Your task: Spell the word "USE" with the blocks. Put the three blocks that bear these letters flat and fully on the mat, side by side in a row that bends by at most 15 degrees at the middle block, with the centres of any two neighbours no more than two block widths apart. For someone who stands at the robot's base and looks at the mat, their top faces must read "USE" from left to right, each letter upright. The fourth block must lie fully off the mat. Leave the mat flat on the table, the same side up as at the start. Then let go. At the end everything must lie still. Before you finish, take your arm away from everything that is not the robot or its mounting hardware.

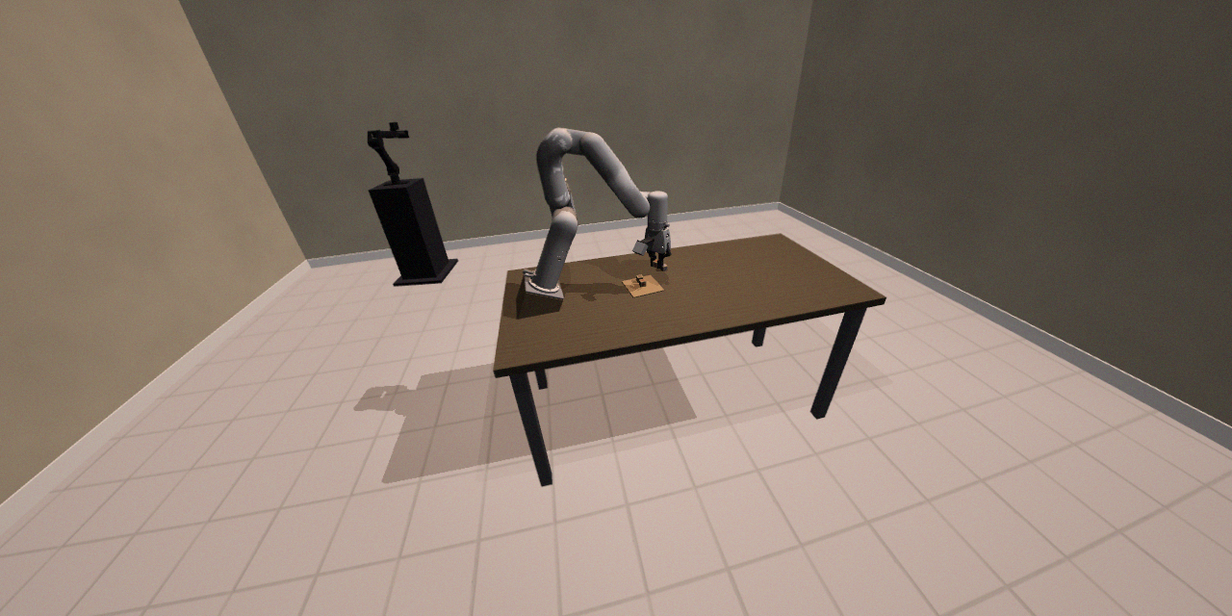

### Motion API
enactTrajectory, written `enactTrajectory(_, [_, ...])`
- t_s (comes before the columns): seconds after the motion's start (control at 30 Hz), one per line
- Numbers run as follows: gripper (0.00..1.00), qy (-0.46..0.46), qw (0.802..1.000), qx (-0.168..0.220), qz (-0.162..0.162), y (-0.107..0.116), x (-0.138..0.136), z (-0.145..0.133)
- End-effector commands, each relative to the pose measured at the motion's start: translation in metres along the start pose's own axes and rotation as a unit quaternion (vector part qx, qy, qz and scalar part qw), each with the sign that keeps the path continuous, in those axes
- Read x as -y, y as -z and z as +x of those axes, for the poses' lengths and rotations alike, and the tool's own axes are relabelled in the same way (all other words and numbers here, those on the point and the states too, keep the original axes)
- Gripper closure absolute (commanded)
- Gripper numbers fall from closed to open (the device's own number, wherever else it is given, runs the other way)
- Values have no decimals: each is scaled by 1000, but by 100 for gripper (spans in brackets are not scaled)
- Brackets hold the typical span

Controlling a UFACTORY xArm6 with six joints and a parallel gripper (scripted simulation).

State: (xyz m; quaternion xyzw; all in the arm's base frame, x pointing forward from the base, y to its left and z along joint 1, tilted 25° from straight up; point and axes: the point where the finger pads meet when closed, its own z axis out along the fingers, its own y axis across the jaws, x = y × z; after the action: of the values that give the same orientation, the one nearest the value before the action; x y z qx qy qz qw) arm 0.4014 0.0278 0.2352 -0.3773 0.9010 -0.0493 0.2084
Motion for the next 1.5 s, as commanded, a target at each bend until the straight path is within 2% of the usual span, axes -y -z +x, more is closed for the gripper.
enactTrajectory(0.0, [79,69,998,7,-3,1,-4,5])
enactTrajectory(0.17, [79,134,991,7,-2,1,-8,10])
enactTrajectory(0.23, [79,134,991,7,-2,1,-8,10])
enactTrajectory(0.27, [79,168,986,7,-2,0,-10,13])
enactTrajectory(0.5, [79,254,967,7,-1,0,-16,20])
enactTrajectory(0.73, [79,342,940,7,-1,-2,-23,28])
enactTrajectory(0.8, [79,342,940,7,-1,-2,-23,28])
enactTrajectory(0.9, [79,394,919,7,0,-3,-27,33])
enactTrajectory(1.1, [79,445,896,7,0,-3,-30,38])
enactTrajectory(1.47, [79,456,890,7,0,-4,-31,39])
